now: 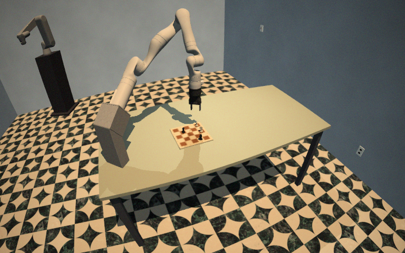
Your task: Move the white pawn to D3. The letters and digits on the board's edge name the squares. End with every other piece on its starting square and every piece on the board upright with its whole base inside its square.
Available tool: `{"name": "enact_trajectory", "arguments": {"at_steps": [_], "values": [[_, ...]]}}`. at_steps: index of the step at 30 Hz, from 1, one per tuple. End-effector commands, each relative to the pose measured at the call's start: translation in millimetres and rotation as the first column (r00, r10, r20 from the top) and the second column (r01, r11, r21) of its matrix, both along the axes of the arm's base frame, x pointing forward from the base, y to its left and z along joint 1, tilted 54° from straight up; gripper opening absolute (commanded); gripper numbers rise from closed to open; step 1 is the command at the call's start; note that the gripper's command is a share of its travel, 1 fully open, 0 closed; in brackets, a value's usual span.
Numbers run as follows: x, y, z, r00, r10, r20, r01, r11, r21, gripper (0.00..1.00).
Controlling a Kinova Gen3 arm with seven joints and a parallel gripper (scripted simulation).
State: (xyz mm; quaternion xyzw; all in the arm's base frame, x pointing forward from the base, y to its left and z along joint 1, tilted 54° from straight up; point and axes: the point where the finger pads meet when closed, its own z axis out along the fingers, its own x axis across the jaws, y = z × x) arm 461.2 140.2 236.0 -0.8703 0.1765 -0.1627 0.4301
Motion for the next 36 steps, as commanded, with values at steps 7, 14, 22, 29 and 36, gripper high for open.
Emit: {"name": "enact_trajectory", "arguments": {"at_steps": [7, 14, 22, 29, 36], "values": [[1.7, 4, -4.1, 0.973, -0.132, -0.187, 0.152, 0.984, 0.097, 1.0], [5.6, 3, -9.3, 0.882, -0.256, -0.395, 0.343, 0.925, 0.167, 1.0], [8.6, 1, -15.9, 0.734, -0.335, -0.591, 0.53, 0.827, 0.189, 1.0], [9.6, -1, -19.9, 0.637, -0.356, -0.684, 0.621, 0.762, 0.182, 1.0], [10.3, -3, -24.7, 0.517, -0.363, -0.775, 0.715, 0.681, 0.159, 1.0]]}}
